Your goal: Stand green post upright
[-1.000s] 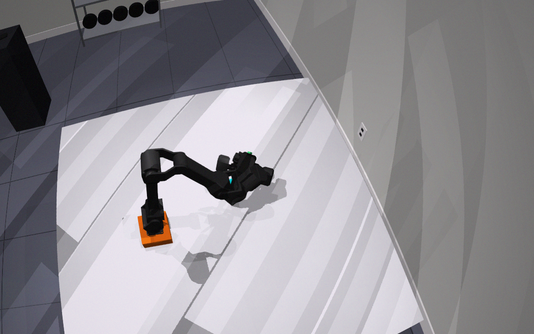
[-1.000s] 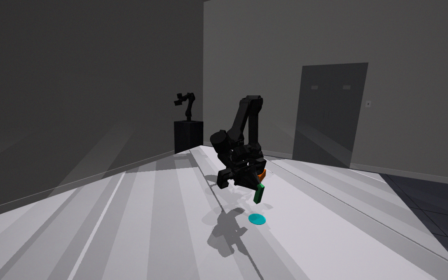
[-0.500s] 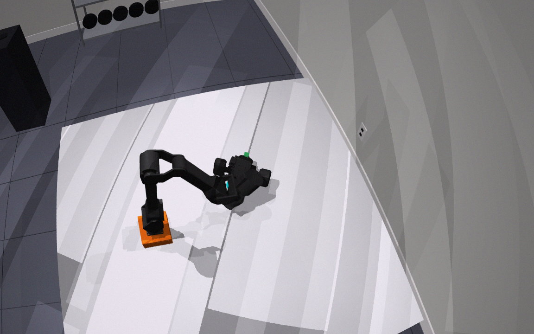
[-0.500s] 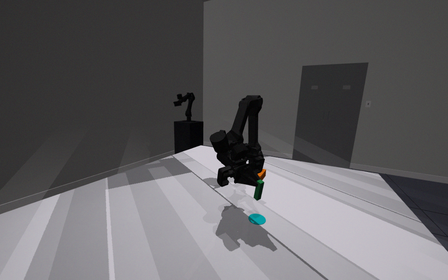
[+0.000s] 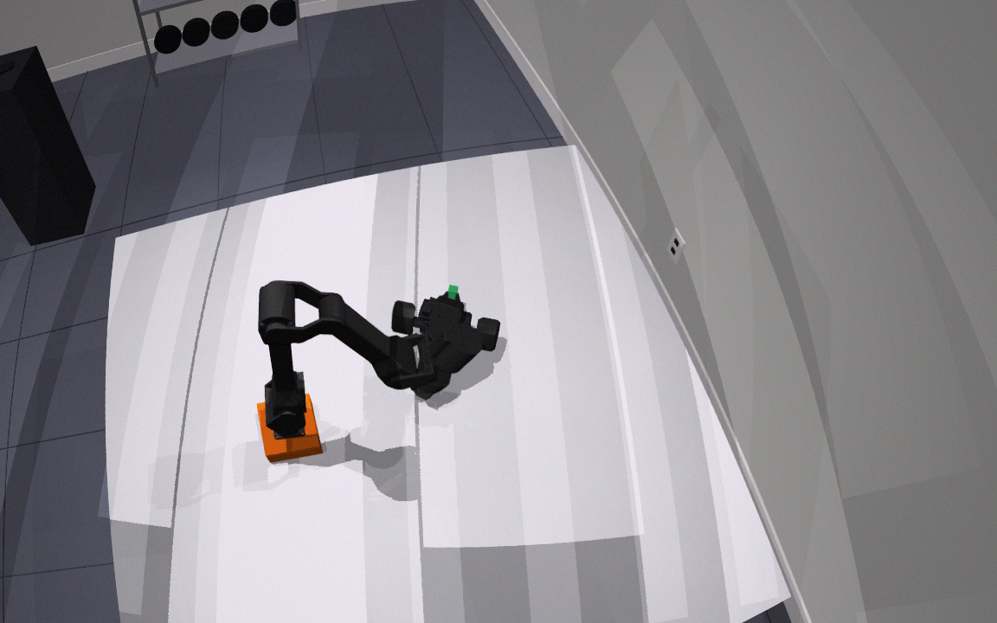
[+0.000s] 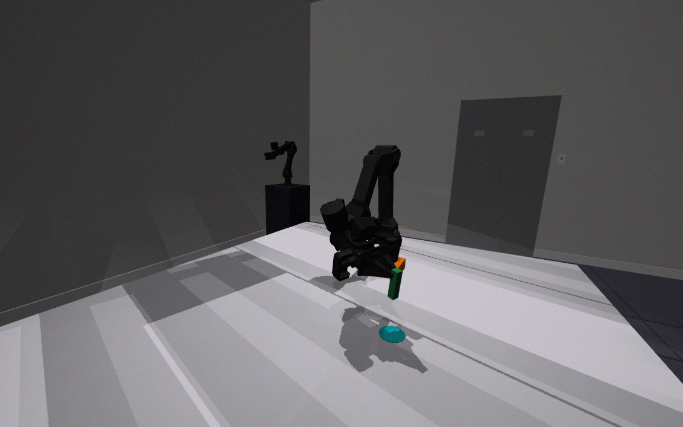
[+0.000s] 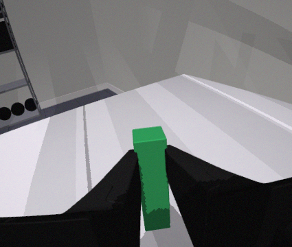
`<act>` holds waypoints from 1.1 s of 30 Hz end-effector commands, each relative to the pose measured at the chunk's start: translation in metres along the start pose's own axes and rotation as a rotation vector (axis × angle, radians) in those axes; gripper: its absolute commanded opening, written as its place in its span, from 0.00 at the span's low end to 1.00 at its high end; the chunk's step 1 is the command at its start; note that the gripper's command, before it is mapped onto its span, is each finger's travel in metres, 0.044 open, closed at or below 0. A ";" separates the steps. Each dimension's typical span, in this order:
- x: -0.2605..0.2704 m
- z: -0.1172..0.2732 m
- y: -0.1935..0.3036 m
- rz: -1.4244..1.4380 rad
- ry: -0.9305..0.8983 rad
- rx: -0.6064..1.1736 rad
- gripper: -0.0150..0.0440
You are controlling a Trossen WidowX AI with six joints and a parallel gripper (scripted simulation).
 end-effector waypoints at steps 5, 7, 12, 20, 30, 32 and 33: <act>0.006 0.006 0.002 0.013 -0.019 -0.029 0.29; 0.007 0.008 0.002 0.017 -0.023 -0.037 0.29; 0.011 0.012 0.003 0.029 -0.034 -0.054 0.29; 0.017 0.018 0.005 0.047 -0.052 -0.077 0.29; 0.017 0.018 0.005 0.048 -0.052 -0.078 0.29; 0.017 0.018 0.005 0.048 -0.052 -0.078 0.29; 0.017 0.018 0.005 0.048 -0.052 -0.078 0.29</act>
Point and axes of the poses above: the point midway between the two fingers, 35 mm back from their tips, its own z axis back along the fingers, its own x axis across the jaws, y = z × x, the point moved 7 cm from there along z, back along the fingers, and after that the axes turned 2 degrees about -z, right-handed, at the moved point
